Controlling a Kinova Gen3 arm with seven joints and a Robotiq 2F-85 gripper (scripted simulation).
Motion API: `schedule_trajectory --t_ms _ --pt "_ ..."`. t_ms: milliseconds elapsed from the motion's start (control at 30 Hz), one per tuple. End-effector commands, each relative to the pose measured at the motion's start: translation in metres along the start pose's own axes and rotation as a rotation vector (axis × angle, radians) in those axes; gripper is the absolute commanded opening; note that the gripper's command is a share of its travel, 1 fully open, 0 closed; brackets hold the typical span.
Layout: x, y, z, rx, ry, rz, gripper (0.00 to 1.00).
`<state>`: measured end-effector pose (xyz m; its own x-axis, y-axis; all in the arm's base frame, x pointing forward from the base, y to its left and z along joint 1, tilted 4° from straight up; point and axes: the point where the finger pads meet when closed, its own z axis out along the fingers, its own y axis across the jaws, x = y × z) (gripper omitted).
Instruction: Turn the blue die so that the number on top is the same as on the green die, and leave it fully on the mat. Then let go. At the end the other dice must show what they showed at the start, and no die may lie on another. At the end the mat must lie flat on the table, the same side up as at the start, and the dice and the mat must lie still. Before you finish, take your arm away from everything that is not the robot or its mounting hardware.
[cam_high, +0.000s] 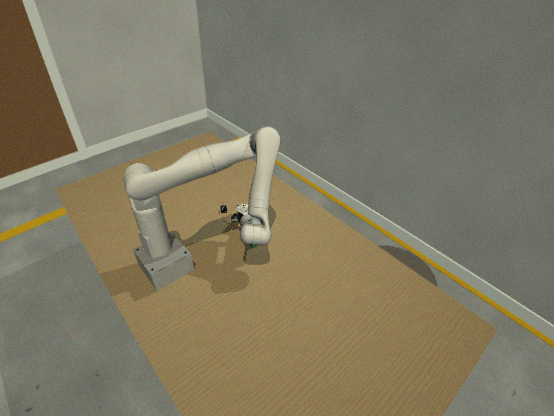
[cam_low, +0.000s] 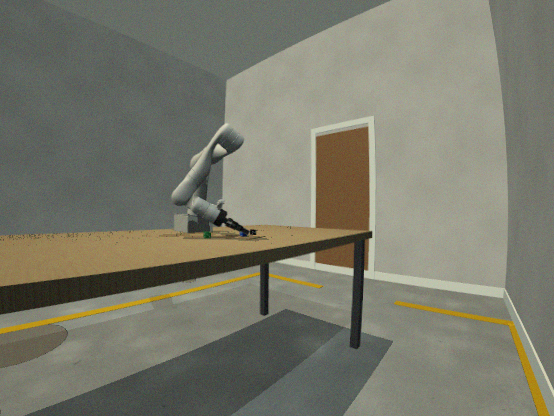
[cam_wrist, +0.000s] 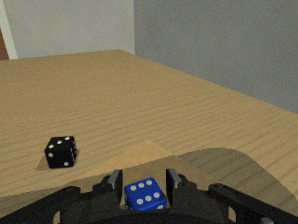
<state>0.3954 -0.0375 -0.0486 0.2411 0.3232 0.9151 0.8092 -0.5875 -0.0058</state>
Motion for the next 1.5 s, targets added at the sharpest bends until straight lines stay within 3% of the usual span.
schedule_trajectory --t_ms 0,933,1467 --pt "0.001 0.0 0.0 -0.001 0.001 -0.001 0.41" --pt "0.001 0.0 -0.001 -0.001 0.001 -0.001 0.41" --pt "0.001 0.0 -0.043 -0.001 0.001 -0.001 0.41"
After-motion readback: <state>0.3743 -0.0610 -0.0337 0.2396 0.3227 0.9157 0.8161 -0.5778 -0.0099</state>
